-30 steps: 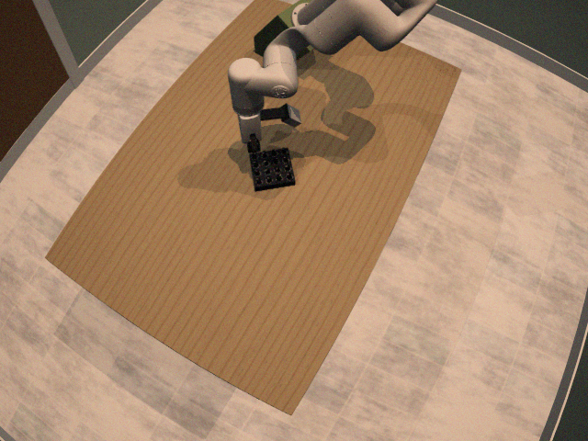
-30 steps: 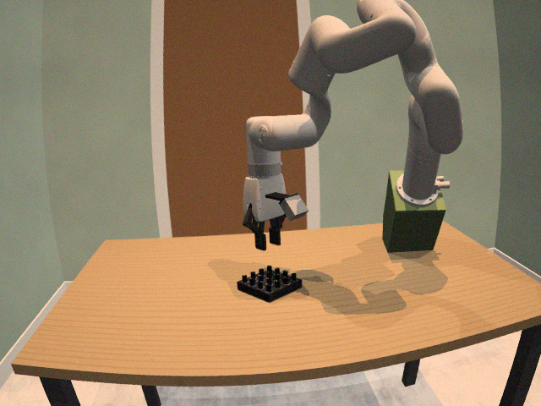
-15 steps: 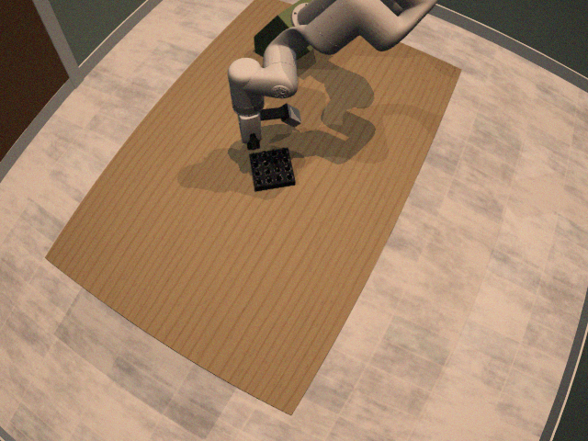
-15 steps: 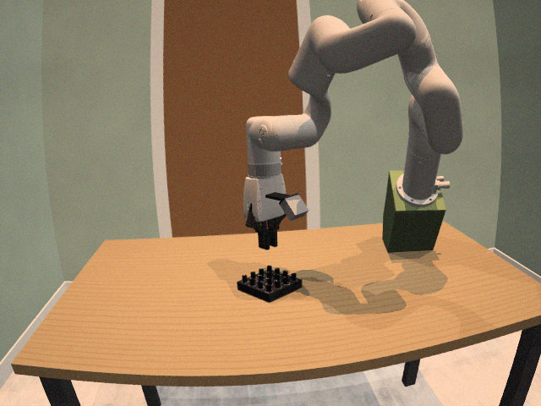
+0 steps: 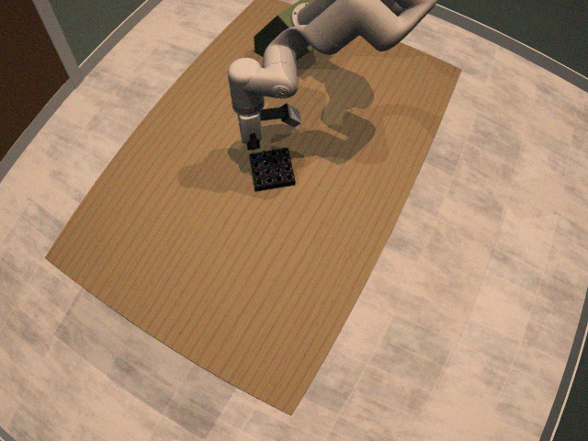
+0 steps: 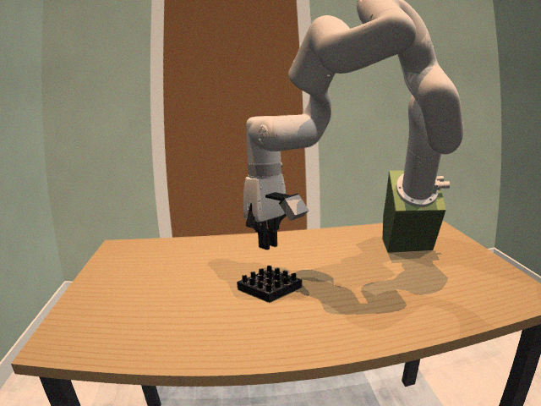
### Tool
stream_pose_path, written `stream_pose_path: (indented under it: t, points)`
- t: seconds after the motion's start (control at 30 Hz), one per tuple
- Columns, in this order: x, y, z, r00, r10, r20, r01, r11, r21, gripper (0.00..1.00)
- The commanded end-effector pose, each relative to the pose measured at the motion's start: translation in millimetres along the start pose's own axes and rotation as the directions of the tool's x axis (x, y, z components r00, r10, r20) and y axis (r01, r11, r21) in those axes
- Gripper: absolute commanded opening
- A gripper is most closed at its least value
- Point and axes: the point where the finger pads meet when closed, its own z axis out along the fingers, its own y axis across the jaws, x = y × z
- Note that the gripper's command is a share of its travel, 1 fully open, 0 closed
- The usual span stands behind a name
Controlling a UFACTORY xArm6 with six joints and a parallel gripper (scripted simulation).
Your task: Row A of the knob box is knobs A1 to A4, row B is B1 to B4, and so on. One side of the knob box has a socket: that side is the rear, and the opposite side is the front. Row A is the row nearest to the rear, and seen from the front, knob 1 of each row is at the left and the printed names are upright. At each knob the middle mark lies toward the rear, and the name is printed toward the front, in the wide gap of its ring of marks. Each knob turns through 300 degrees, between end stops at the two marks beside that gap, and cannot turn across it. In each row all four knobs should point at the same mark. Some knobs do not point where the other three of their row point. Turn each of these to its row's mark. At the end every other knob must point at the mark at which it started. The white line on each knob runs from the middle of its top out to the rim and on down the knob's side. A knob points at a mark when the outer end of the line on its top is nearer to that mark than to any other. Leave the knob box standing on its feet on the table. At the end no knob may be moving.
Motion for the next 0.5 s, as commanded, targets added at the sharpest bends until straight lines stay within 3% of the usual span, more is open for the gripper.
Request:
stream_pose_path:
  t: [0.0,0.47]
  points:
    - [-0.8,0.9,-0.8,1.0,-0.001,0.002,0.001,1.0,-0.002,0.19]
    - [-0.8,0.8,4.3,1.0,-0.001,0.002,0.001,1.0,-0.003,0.19]
